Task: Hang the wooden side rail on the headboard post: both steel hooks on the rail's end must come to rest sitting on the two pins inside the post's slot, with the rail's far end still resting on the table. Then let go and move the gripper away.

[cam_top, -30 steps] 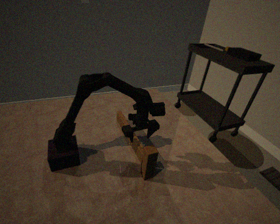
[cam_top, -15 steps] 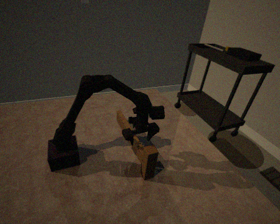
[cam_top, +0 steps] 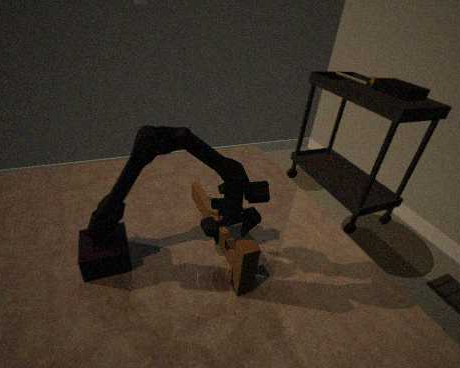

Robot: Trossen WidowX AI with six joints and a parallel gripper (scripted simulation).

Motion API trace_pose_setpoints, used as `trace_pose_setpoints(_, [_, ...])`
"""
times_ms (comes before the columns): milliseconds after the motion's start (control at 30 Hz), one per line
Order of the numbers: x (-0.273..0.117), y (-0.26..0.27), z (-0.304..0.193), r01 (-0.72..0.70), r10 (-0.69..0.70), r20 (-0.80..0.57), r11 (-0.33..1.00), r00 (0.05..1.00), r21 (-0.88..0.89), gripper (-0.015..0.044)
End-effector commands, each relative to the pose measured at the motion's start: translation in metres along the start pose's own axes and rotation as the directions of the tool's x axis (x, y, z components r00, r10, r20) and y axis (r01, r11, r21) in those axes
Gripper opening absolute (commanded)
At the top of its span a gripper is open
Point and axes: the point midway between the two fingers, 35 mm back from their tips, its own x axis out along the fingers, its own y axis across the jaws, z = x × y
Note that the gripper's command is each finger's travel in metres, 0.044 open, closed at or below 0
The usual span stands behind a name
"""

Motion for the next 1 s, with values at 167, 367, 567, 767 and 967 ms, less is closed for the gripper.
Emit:
trace_pose_setpoints(167, [0.018, 0.003, 0.001, -0.013, 0.014, 0.006, 1.000, 1.000, -0.005, 0.0440])
trace_pose_setpoints(367, [0.028, 0.004, 0.002, -0.014, 0.014, 0.006, 1.000, 1.000, -0.005, 0.0440])
trace_pose_setpoints(567, [0.036, 0.005, 0.002, -0.014, 0.014, 0.006, 1.000, 1.000, -0.005, 0.0440])
trace_pose_setpoints(767, [0.036, 0.005, 0.002, -0.014, 0.014, 0.006, 1.000, 1.000, -0.005, 0.0387])
trace_pose_setpoints(967, [0.036, 0.005, 0.002, -0.014, 0.014, 0.006, 1.000, 1.000, -0.005, 0.0230])
